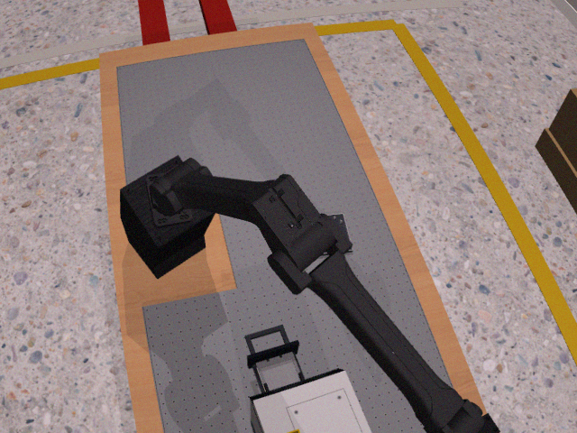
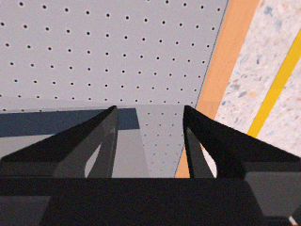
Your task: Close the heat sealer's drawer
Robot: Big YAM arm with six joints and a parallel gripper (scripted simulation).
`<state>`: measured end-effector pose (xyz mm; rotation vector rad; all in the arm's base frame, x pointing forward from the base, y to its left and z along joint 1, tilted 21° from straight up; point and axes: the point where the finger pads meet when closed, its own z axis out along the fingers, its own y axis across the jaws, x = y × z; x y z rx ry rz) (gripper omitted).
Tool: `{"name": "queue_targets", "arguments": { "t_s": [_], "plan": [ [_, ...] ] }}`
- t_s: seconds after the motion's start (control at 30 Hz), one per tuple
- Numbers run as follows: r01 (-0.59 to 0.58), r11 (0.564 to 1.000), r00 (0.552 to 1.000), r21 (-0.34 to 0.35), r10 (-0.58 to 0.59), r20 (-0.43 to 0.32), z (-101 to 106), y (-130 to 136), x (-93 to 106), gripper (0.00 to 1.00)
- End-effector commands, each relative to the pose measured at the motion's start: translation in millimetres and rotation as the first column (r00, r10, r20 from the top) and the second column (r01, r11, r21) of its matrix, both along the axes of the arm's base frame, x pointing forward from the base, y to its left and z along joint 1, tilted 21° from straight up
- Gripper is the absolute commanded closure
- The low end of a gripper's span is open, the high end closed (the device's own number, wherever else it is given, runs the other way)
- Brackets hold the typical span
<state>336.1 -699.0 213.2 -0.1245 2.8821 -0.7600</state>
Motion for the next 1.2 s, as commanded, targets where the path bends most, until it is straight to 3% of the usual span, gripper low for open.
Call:
{"name": "queue_targets", "arguments": {
  "t_s": [0.0,0.03,0.07,0.13,0.17,0.2,0.23,0.27,0.3,0.4,0.47,0.5,0.53,0.6,0.63,0.67,0.7,0.73,0.8,0.83,0.87,0.93,0.97,1.0,1.03,1.07,1.13,1.17],
  "plan": [
    [0.037,0.999,0.998,-0.028,-0.036,0.047,24,14,11.5,0.55],
    [0.056,0.998,0.997,0.019,-0.057,0.048,19,22,11.0,0.55],
    [0.079,0.993,0.996,0.088,-0.082,0.029,-23,22,14.4,0.55],
    [0.084,0.996,0.994,0.039,-0.086,0.064,15,30,15.7,0.55],
    [0.085,0.996,0.994,0.026,-0.087,0.071,15,31,18.1,0.55],
    [0.086,0.996,0.994,0.025,-0.087,0.070,13,34,19.2,0.55],
    [0.106,0.992,0.992,0.072,-0.111,0.066,8,43,18.4,0.55],
    [0.130,0.982,0.990,0.136,-0.137,0.043,-31,43,21.4,0.55],
    [0.134,0.984,0.988,0.116,-0.142,0.064,-9,48,21.5,0.55],
    [0.155,0.980,0.983,0.127,-0.166,0.078,-11,40,29.4,0.55],
    [0.185,0.967,0.978,0.172,-0.199,0.066,-20,58,24.6,0.55],
    [0.185,0.971,0.977,0.150,-0.198,0.082,-3,63,24.2,0.55],
    [0.184,0.974,0.976,0.131,-0.197,0.097,-2,62,27.8,0.55],
    [0.184,0.974,0.976,0.131,-0.197,0.097,-5,69,29.7,0.55],
    [0.206,0.963,0.971,0.174,-0.223,0.085,-10,77,28.3,0.55],
    [0.234,0.944,0.967,0.234,-0.252,0.049,-48,79,30.9,0.55],
    [0.237,0.944,0.965,0.231,-0.257,0.058,-41,83,31.4,0.55],
    [0.232,0.954,0.962,0.191,-0.254,0.098,-13,85,32.8,0.55],
    [0.234,0.955,0.962,0.183,-0.255,0.101,-16,90,34.8,0.55],
    [0.257,0.940,0.956,0.224,-0.281,0.085,-20,99,33.2,0.55],
    [0.284,0.919,0.950,0.272,-0.309,0.052,-50,101,35.1,0.55],
    [0.284,0.919,0.950,0.272,-0.309,0.052,-50,101,35.1,0.55],
    [0.285,0.924,0.947,0.256,-0.313,0.076,-29,106,34.9,0.55],
    [0.282,0.931,0.945,0.233,-0.312,0.100,-22,105,37.9,0.55],
    [0.307,0.913,0.938,0.271,-0.339,0.080,-26,114,35.9,0.55],
    [0.334,0.891,0.929,0.308,-0.366,0.052,-52,111,40.8,0.55],
    [0.335,0.895,0.926,0.293,-0.371,0.073,-31,124,37.2,0.55],
    [0.332,0.901,0.925,0.279,-0.370,0.092,-31,123,40.6,0.55]
  ]
}}
